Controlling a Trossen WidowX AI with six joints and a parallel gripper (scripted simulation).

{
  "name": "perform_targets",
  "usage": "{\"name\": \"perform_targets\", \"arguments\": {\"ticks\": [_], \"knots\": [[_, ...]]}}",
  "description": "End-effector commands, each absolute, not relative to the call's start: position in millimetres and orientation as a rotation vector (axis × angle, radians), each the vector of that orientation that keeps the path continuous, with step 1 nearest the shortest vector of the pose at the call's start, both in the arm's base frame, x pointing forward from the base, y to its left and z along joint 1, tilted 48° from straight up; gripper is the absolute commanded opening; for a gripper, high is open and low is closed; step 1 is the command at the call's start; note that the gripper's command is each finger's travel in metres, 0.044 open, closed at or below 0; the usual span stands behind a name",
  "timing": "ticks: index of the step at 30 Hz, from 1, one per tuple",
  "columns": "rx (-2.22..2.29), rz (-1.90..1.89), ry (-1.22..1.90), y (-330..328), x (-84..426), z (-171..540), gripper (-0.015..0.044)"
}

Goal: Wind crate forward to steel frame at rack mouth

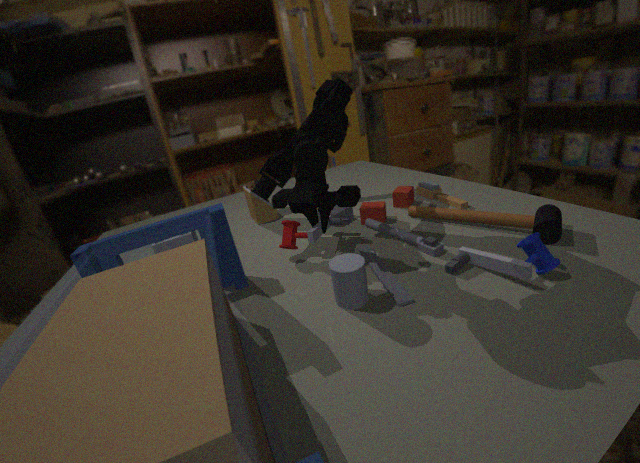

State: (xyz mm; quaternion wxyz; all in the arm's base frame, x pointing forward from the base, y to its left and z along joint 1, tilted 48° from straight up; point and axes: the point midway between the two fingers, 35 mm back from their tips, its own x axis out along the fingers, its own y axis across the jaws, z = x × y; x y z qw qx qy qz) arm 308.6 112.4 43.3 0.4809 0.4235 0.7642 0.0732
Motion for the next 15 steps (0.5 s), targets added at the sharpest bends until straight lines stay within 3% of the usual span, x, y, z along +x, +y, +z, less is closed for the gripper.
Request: {"name": "perform_targets", "arguments": {"ticks": [1, 6, 15], "knots": [[1.058, 0.154, 1.821, 71, 327, 77, 0.0000], [1.094, 0.134, 1.820, 18, 328, 127, 0.0000], [1.096, 0.134, 1.820, 17, 328, 129, 0.0000]]}}
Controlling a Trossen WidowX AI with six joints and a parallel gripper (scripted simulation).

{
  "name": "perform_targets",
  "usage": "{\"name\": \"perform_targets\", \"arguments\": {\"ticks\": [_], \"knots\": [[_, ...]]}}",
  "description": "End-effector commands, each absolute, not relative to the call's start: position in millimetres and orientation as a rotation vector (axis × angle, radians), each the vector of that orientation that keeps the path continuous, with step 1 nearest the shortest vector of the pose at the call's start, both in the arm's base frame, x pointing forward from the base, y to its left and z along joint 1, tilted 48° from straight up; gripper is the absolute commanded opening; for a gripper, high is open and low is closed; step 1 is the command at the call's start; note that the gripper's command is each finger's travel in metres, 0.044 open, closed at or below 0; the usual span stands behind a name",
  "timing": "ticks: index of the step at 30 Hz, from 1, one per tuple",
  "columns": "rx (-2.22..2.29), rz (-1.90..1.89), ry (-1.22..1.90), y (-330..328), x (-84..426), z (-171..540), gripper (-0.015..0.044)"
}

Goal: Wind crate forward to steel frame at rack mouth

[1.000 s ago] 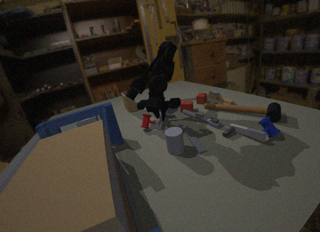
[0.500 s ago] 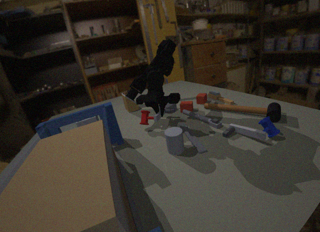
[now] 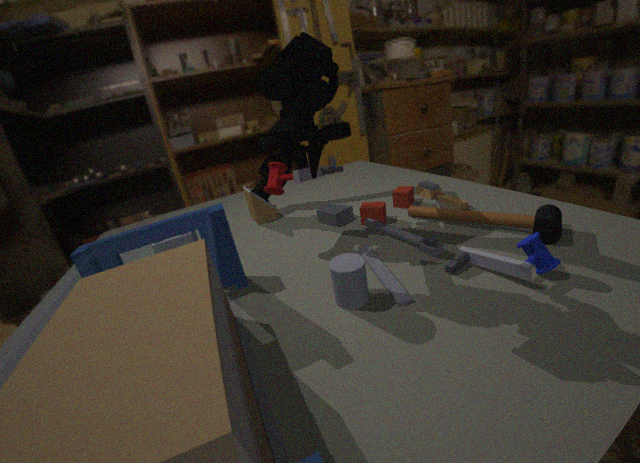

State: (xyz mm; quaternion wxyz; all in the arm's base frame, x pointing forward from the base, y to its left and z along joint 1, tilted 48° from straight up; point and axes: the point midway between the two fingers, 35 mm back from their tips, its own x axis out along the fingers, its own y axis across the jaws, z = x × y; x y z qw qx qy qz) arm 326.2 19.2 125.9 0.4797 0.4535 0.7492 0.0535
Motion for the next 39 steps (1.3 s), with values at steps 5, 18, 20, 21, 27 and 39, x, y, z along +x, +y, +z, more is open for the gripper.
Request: {"name": "perform_targets", "arguments": {"ticks": [5, 18, 20, 21, 27, 39], "knots": [[1.096, 0.134, 1.820, 16.6, 327.7, 128.9, 0.0000], [1.098, 0.139, 1.827, 19.4, 326.6, 127.8, 0.0000], [1.066, 0.178, 1.815, 19.1, 326.1, 127.8, 0.0000], [1.042, 0.207, 1.806, 18.8, 325.8, 127.8, 0.0000], [0.895, 0.379, 1.745, 17.2, 323.8, 128.0, 0.0000], [0.595, 0.697, 1.592, 13.9, 319.8, 128.2, 0.0000]]}}
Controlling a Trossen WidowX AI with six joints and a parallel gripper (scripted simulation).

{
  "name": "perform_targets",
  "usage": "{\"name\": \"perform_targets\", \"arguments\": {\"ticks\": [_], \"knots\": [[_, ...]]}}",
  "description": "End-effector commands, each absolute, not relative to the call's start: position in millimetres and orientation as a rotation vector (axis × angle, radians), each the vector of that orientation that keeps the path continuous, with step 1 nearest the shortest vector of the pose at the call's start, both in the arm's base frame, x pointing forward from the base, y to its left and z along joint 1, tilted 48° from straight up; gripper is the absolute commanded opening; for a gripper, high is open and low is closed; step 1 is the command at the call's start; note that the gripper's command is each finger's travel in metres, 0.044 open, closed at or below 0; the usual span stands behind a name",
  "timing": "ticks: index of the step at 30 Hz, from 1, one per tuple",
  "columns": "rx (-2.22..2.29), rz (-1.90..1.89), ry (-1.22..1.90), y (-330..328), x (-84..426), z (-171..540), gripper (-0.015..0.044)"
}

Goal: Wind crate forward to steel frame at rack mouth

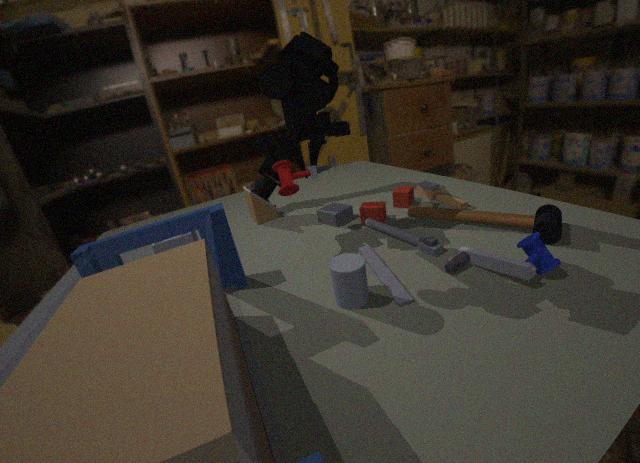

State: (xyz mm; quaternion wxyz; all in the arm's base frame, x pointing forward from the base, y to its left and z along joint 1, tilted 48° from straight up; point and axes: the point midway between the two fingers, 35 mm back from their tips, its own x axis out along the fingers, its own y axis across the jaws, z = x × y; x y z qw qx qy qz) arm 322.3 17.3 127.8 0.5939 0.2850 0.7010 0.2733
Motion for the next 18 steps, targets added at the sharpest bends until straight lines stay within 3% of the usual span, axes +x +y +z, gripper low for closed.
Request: {"name": "perform_targets", "arguments": {"ticks": [1, 18], "knots": [[0.569, 0.722, 1.577, 13.6, 319.4, 128.2, 0.0000], [0.349, 0.887, 1.453, 14.2, 318.4, 128.3, 0.0000]]}}
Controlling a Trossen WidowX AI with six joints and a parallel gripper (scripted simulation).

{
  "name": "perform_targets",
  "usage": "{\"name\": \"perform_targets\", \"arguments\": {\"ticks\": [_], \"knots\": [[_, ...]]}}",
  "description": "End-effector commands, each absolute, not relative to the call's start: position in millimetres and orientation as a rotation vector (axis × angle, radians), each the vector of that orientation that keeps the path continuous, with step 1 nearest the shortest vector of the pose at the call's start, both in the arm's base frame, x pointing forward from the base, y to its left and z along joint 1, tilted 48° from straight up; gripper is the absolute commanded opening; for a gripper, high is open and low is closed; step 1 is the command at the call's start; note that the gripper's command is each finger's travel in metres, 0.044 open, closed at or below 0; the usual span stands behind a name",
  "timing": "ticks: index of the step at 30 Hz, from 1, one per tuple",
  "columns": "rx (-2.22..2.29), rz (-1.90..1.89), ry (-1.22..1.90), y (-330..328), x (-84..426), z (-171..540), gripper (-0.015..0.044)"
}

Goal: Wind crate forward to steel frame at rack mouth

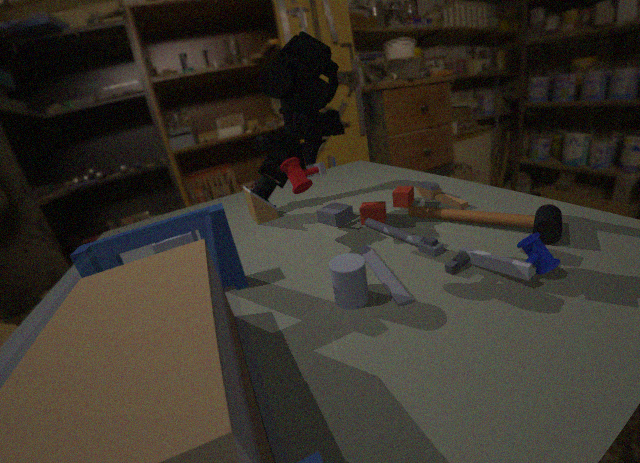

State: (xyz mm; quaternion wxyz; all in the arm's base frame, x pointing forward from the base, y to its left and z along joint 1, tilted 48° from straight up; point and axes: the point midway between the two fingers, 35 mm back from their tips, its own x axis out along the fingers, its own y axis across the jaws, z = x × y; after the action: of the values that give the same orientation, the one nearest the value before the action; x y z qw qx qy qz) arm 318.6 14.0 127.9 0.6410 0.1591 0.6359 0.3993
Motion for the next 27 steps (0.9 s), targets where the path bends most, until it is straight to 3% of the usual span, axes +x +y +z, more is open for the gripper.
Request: {"name": "perform_targets", "arguments": {"ticks": [1, 27], "knots": [[0.332, 0.868, 1.451, 14.1, 318.5, 128.4, 0.0000], [0.040, 0.535, 1.413, 14.2, 318.9, 128.8, 0.0000]]}}
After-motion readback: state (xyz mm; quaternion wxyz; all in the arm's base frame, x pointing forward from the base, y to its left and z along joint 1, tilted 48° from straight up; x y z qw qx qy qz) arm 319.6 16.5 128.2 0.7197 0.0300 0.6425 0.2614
